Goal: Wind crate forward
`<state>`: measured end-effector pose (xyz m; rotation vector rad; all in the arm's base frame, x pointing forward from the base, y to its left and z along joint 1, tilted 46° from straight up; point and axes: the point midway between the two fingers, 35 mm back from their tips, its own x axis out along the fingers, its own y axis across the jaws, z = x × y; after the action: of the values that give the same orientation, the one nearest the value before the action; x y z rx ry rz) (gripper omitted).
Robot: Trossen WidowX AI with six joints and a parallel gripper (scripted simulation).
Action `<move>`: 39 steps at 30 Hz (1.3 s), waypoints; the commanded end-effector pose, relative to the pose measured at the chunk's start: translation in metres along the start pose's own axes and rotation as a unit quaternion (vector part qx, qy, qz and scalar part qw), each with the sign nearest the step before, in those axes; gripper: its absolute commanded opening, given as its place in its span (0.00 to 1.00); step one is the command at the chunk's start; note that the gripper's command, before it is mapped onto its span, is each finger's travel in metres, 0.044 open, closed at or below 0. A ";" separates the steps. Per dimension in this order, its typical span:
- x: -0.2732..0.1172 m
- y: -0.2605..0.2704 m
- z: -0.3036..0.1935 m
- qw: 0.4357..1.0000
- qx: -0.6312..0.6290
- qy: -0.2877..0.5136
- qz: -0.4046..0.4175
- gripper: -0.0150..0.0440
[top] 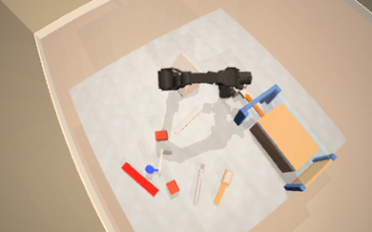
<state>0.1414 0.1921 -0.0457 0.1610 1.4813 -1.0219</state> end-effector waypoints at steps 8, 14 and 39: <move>-0.005 0.016 0.017 1.000 0.003 -0.012 0.008 0.25; -0.007 0.022 0.021 1.000 0.003 -0.012 0.008 0.25; -0.014 0.048 0.033 1.000 0.004 -0.012 0.009 0.25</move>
<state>0.1845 0.2011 -0.0465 0.1458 1.4751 -1.0322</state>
